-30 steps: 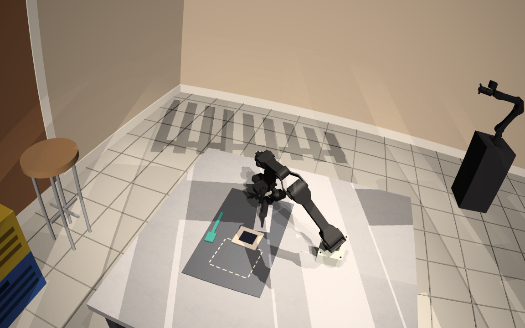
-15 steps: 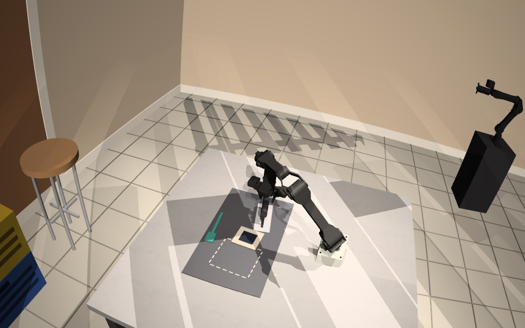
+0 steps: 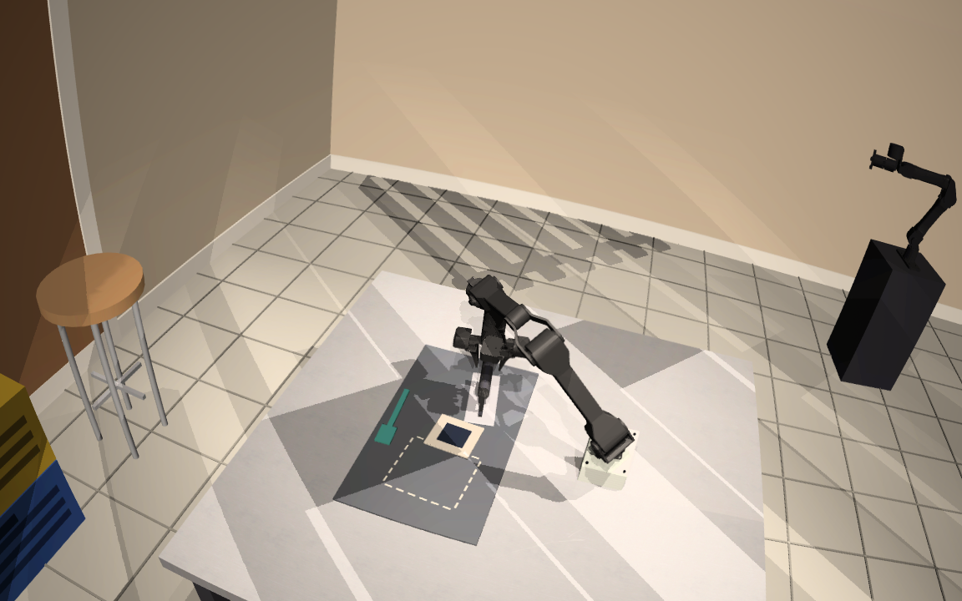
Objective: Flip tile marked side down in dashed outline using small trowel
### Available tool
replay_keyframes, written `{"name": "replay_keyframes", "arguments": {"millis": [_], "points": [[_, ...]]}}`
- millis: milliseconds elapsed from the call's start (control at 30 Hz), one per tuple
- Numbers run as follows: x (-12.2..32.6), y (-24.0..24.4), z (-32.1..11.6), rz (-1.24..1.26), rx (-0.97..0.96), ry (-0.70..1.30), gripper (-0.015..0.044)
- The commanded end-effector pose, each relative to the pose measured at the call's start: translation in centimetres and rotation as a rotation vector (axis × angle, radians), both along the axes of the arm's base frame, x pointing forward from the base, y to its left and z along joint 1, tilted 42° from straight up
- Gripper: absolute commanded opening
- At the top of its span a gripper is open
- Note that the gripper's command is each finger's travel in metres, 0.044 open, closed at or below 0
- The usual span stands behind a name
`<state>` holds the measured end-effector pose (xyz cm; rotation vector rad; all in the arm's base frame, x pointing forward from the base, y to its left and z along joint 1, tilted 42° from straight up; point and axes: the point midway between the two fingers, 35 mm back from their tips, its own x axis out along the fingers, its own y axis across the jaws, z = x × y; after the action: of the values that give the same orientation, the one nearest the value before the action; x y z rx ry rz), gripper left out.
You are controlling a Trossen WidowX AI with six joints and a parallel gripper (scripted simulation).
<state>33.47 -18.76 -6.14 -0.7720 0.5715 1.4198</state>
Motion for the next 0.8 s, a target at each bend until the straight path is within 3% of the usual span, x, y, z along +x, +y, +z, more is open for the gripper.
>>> {"name": "replay_keyframes", "arguments": {"millis": [0, 767], "points": [[0.1, 0.3, -0.3, 0.006, 0.003, -0.007, 0.0270], [0.6, 2.7, -3.2, 0.006, 0.004, -0.008, 0.0270]]}}
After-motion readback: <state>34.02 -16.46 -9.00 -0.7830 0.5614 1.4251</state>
